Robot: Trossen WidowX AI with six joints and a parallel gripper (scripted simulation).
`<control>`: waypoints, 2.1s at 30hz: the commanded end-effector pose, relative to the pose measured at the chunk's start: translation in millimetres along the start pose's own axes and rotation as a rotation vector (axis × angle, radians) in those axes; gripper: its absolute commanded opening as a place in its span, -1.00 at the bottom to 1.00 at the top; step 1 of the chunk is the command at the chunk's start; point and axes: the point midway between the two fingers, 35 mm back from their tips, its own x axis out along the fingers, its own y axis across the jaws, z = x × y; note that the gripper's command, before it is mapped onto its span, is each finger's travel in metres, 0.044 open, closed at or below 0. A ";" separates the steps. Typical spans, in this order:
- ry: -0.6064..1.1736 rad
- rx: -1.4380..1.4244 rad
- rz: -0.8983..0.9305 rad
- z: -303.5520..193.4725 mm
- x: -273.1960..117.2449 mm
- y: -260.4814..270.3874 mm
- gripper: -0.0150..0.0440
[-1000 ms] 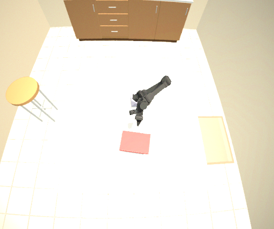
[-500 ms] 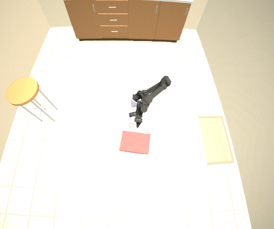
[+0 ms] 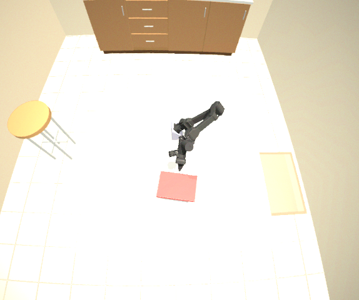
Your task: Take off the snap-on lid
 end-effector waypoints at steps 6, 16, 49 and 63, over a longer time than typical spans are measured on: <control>-0.002 0.008 -0.004 0.5 15.9 -1.3 0.31; 0.001 0.011 -0.001 -0.3 32.1 -2.7 0.31; 0.006 0.009 0.003 -1.5 39.2 -2.1 -0.49; 0.006 0.009 0.003 -1.5 37.2 0.0 -0.49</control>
